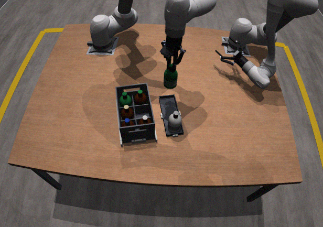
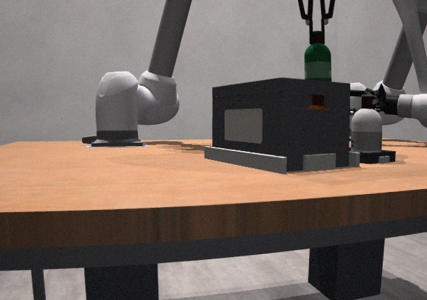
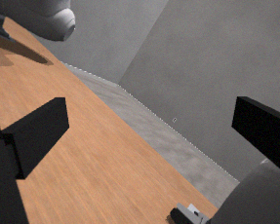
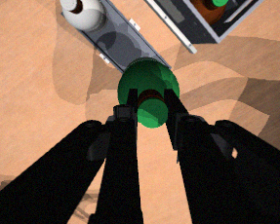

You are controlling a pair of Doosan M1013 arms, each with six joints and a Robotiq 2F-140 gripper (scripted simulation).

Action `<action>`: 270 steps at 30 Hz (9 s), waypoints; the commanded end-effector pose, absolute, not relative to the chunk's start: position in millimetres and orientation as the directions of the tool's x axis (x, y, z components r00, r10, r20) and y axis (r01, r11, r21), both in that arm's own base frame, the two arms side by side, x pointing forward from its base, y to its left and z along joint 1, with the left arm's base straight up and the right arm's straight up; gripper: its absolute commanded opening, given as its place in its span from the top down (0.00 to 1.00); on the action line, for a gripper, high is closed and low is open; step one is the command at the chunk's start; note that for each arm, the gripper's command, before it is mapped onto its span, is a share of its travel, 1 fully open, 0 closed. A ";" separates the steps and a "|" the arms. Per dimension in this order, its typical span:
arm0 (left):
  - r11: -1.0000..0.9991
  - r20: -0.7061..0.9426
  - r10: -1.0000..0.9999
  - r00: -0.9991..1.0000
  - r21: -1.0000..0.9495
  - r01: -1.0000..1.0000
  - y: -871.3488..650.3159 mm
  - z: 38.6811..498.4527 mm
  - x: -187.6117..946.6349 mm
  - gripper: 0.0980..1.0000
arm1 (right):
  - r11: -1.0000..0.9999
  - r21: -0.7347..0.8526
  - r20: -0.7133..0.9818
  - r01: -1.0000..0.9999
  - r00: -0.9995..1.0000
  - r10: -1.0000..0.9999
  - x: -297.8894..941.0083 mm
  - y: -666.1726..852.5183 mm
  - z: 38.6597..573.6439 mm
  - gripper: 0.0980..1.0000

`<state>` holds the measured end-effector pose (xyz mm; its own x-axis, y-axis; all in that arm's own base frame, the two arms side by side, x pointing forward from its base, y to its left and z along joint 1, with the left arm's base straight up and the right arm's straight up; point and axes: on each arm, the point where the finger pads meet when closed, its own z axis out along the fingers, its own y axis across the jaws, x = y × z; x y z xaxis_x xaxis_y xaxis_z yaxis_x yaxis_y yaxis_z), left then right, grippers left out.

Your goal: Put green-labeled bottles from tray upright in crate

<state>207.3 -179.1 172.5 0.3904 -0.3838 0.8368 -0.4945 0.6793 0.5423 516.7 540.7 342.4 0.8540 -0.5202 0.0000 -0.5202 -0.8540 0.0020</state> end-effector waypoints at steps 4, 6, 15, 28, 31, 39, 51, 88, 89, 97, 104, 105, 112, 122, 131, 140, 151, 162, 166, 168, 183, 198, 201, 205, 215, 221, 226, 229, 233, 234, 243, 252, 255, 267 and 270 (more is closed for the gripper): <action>0.679 0.837 -0.384 0.390 0.542 -0.495 -179.1 172.7 207.4 0.00 | -0.854 0.000 0.000 -0.520 0.854 -0.520 516.8 540.9 343.7 1.00; 0.679 0.837 -0.384 0.390 0.542 -0.495 -179.1 172.7 207.4 0.00 | -0.854 0.000 0.000 -0.520 0.854 -0.520 516.8 540.9 343.7 1.00; 0.679 0.837 -0.384 0.390 0.542 -0.495 -179.1 172.7 207.4 0.00 | -0.854 0.000 0.000 -0.520 0.854 -0.520 517.4 540.3 343.7 1.00; 0.679 0.837 -0.384 0.390 0.542 -0.495 -179.1 172.7 207.4 0.00 | -0.854 0.000 0.000 -0.520 0.854 -0.520 520.7 536.7 343.7 1.00; 0.679 0.837 -0.384 0.390 0.542 -0.495 -179.1 172.7 207.4 0.00 | -0.854 0.000 0.000 -0.520 0.854 -0.520 522.3 535.0 343.7 1.00; 0.679 0.837 -0.384 0.390 0.542 -0.495 -179.1 172.7 207.4 0.00 | -0.854 0.000 0.000 -0.520 0.854 -0.520 528.0 528.9 343.7 1.00; 0.679 0.837 -0.384 0.390 0.542 -0.495 -179.1 172.7 207.4 0.00 | -0.854 0.000 0.000 -0.520 0.854 -0.520 538.2 517.9 343.7 1.00; 0.679 0.837 -0.384 0.390 0.542 -0.495 -179.1 172.7 207.4 0.00 | -0.854 0.000 0.000 -0.520 0.854 -0.520 588.7 463.8 343.7 1.00; 0.679 0.837 -0.384 0.390 0.542 -0.495 -179.1 172.7 207.4 0.00 | -0.854 0.000 0.000 -0.520 0.854 -0.520 590.4 462.0 343.7 1.00; 0.679 0.837 -0.384 0.390 0.542 -0.495 -179.1 172.7 207.4 0.00 | -0.854 0.000 0.000 -0.520 0.854 -0.520 600.3 451.4 343.7 1.00; 0.679 0.837 -0.384 0.390 0.542 -0.495 -179.1 172.7 207.4 0.00 | -0.854 0.000 0.000 -0.520 0.854 -0.520 611.3 439.6 343.7 1.00; 0.679 0.837 -0.384 0.390 0.542 -0.495 -179.1 172.7 207.4 0.00 | -0.854 0.000 0.000 -0.520 0.854 -0.520 612.8 438.0 343.7 1.00; 0.679 0.837 -0.384 0.390 0.542 -0.495 -179.1 172.7 207.4 0.00 | -0.854 0.000 0.000 -0.520 0.854 -0.520 620.0 430.3 343.7 1.00; 0.679 0.837 -0.384 0.390 0.542 -0.495 -179.1 172.7 207.4 0.00 | -0.854 0.000 0.000 -0.520 0.854 -0.520 632.2 417.3 343.7 1.00; 0.679 0.837 -0.384 0.390 0.542 -0.495 -179.1 172.7 207.4 0.00 | -0.854 0.000 0.000 -0.520 0.854 -0.520 638.8 410.2 343.7 1.00; 0.679 0.837 -0.384 0.390 0.542 -0.495 -179.1 172.7 207.4 0.00 | -0.854 0.000 0.000 -0.520 0.854 -0.520 644.7 403.9 343.7 1.00; 0.679 0.837 -0.384 0.390 0.542 -0.495 -179.1 172.7 207.4 0.00 | -0.854 0.000 0.000 -0.520 0.854 -0.520 647.8 400.6 343.7 1.00; 0.679 0.837 -0.384 0.390 0.542 -0.495 -179.1 172.7 207.4 0.00 | -0.854 0.000 0.000 -0.520 0.854 -0.520 648.8 399.5 343.7 1.00; 0.679 0.837 -0.384 0.390 0.542 -0.495 -179.1 172.7 207.4 0.00 | -0.854 0.000 0.000 -0.520 0.854 -0.520 648.8 399.4 343.7 1.00; 0.679 0.837 -0.384 0.390 0.542 -0.495 -179.1 172.7 207.4 0.00 | -0.854 0.000 0.000 -0.520 0.854 -0.520 648.8 399.4 343.7 1.00; 0.679 0.837 -0.384 0.390 0.542 -0.495 -179.1 172.7 207.4 0.00 | -0.854 0.000 0.000 -0.520 0.854 -0.520 648.8 399.4 343.7 1.00; 0.679 0.837 -0.384 0.390 0.542 -0.495 -179.1 172.7 207.4 0.00 | -0.854 0.000 0.000 -0.520 0.854 -0.520 648.8 399.4 343.7 1.00; 0.679 0.837 -0.384 0.390 0.542 -0.495 -179.1 172.7 207.4 0.00 | -0.854 0.000 0.000 -0.520 0.854 -0.520 648.8 399.4 343.7 1.00; 0.679 0.837 -0.384 0.390 0.542 -0.495 -179.1 172.7 207.4 0.00 | -0.854 0.000 0.000 -0.520 0.854 -0.520 648.8 399.4 343.6 1.00; 0.679 0.837 -0.384 0.390 0.542 -0.495 -179.1 172.7 207.4 0.00 | -0.854 0.000 0.000 -0.520 0.854 -0.520 648.8 399.4 341.4 1.00; 0.679 0.837 -0.384 0.390 0.542 -0.495 -179.1 172.7 207.4 0.00 | -0.854 0.000 0.000 -0.520 0.854 -0.520 648.8 399.4 337.3 1.00; 0.679 0.837 -0.384 0.390 0.542 -0.495 -179.1 172.7 207.4 0.00 | -0.854 0.000 0.000 -0.520 0.854 -0.520 648.8 399.4 332.4 1.00; 0.679 0.837 -0.384 0.390 0.542 -0.495 -179.1 172.7 207.4 0.00 | -0.854 0.000 0.000 -0.520 0.854 -0.520 648.8 399.4 330.1 1.00; 0.679 0.837 -0.384 0.390 0.542 -0.495 -179.1 172.7 207.4 0.00 | -0.854 0.000 0.000 -0.520 0.854 -0.520 648.8 399.4 326.5 1.00; 0.679 0.837 -0.384 0.390 0.542 -0.495 -179.1 172.7 207.4 0.00 | -0.854 0.000 0.000 -0.520 0.854 -0.520 648.8 399.4 325.3 1.00; 0.679 0.837 -0.384 0.390 0.542 -0.495 -179.1 172.7 207.4 0.00 | -0.854 0.000 0.000 -0.520 0.854 -0.520 648.9 399.4 314.6 1.00; 0.679 0.837 -0.384 0.390 0.542 -0.495 -179.1 172.7 207.4 0.00 | -0.854 0.000 0.000 -0.520 0.854 -0.520 648.9 399.4 308.4 1.00; 0.679 0.837 -0.384 0.390 0.542 -0.495 -179.1 172.7 207.4 0.00 | -0.854 0.000 0.000 -0.520 0.854 -0.520 648.9 399.4 306.7 1.00; 0.679 0.837 -0.384 0.390 0.542 -0.495 -179.1 172.7 207.4 0.00 | -0.854 0.000 0.000 -0.520 0.854 -0.520 648.9 399.4 304.7 1.00; 0.679 0.837 -0.384 0.390 0.542 -0.495 -179.1 172.7 207.4 0.00 | -0.854 0.000 0.000 -0.520 0.854 -0.520 648.9 399.4 304.7 1.00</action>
<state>207.3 -179.1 172.5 0.3904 -0.3838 0.8368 -0.4945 0.6793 0.5423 648.7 399.2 303.4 0.8540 -0.5202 -0.0005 -0.5202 -0.8540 0.0020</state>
